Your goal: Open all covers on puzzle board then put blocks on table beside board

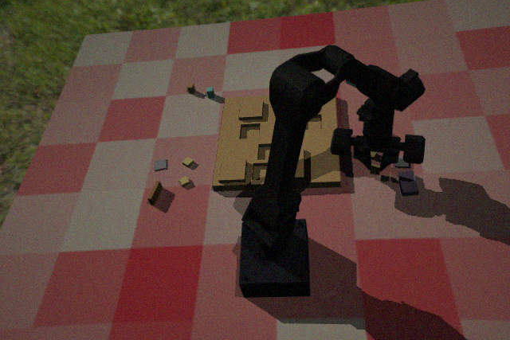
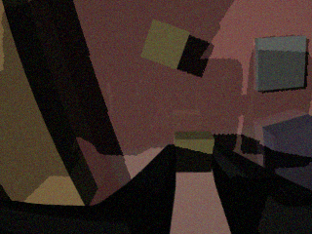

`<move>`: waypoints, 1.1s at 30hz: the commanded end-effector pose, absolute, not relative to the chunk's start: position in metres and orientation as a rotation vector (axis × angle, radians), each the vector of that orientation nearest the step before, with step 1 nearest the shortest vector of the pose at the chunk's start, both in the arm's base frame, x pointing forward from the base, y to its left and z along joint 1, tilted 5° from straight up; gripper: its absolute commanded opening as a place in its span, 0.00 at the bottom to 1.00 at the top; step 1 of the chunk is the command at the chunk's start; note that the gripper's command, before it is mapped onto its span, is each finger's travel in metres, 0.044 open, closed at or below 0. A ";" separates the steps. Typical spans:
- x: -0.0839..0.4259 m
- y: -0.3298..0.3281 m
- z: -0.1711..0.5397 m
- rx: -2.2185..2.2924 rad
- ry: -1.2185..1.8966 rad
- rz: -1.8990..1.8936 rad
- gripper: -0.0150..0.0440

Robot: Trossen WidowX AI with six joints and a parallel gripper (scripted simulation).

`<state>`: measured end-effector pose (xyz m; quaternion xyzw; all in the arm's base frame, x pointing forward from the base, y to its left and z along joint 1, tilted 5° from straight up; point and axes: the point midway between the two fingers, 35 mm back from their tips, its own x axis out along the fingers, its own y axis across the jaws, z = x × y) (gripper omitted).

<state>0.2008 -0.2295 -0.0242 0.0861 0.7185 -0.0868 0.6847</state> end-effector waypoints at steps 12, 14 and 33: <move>0.198 -0.227 -0.040 0.194 1.613 -0.193 0.43; 0.198 -0.227 -0.040 0.194 1.613 -0.193 0.52; 0.200 -0.229 -0.013 0.193 1.614 -0.192 1.00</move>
